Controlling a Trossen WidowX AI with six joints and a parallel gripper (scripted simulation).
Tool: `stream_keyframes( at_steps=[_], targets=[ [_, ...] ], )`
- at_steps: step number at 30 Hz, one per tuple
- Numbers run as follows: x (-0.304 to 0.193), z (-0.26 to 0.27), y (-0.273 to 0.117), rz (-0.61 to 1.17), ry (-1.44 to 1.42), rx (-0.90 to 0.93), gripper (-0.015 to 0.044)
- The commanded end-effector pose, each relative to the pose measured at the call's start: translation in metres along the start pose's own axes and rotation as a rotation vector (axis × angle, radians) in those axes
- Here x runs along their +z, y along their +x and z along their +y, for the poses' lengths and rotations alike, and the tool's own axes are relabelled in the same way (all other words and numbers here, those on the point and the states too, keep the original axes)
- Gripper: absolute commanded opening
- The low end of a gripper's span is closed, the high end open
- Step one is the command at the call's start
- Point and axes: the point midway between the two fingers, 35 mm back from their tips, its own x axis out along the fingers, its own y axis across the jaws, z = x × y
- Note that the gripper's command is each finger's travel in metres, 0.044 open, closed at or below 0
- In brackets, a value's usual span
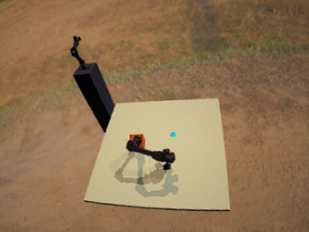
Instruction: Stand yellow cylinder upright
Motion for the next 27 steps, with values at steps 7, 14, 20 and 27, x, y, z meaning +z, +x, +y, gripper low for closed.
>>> stream_keyframes(
  at_steps=[7,14,20,27],
  targets=[
    [-0.013,0.056,-0.014,0.134,-0.172,-0.023,0.0309],
    [-0.025,0.086,-0.029,0.207,-0.315,-0.075,0.0309],
    [-0.035,0.105,-0.043,0.251,-0.437,-0.138,0.0309],
    [-0.037,0.108,-0.036,0.259,-0.466,-0.153,0.0309]
  ],
)
